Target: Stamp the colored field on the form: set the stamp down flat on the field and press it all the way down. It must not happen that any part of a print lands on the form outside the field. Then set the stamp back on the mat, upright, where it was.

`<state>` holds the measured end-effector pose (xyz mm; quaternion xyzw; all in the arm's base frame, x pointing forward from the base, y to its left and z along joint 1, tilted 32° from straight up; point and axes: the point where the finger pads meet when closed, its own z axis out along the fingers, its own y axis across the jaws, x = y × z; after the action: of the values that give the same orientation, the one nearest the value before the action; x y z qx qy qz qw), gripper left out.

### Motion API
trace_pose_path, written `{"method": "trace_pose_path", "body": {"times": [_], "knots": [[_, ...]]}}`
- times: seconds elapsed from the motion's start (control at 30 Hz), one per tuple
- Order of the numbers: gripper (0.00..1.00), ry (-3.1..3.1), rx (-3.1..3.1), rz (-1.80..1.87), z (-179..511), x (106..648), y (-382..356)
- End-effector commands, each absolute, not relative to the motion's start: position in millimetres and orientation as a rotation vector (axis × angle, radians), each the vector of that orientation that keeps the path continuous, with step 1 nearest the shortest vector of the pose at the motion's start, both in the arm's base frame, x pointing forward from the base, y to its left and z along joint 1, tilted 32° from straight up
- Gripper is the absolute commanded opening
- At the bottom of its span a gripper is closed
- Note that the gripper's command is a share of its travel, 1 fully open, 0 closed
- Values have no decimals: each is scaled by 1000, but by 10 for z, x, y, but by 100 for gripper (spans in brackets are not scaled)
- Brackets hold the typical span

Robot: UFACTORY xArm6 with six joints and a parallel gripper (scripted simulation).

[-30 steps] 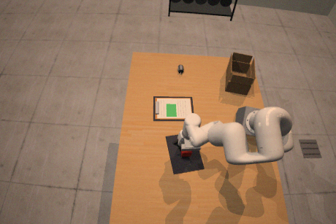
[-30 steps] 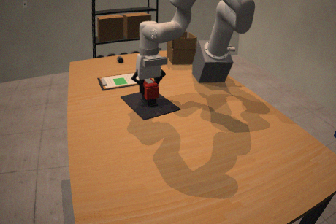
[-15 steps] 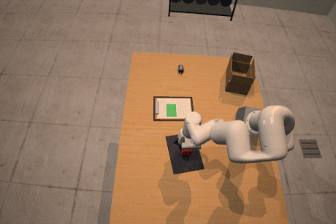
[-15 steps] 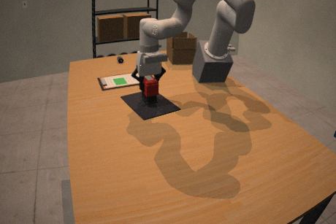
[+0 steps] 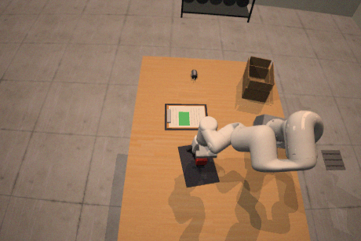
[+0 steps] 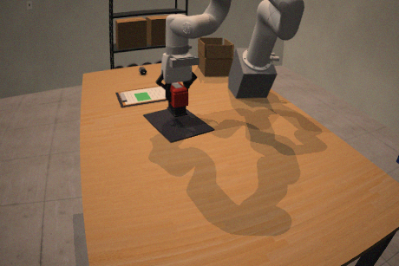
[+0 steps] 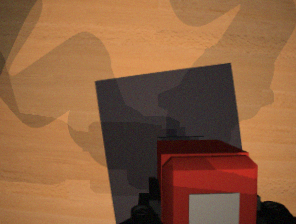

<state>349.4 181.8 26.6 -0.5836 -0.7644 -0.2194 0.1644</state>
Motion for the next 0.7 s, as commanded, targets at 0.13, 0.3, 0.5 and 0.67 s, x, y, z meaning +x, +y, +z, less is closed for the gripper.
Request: {"method": "trace_pose_path", "body": {"times": [0.13, 0.3, 0.5, 0.67], "knots": [[34, -2177, -1680, -623, -23, 4075, 1303], [34, -2164, -1691, -619, -269, 4285, 840], [34, -2146, -1698, -619, -592, 4423, 285], [34, -2146, -1698, -619, -887, 4627, -158]]}}
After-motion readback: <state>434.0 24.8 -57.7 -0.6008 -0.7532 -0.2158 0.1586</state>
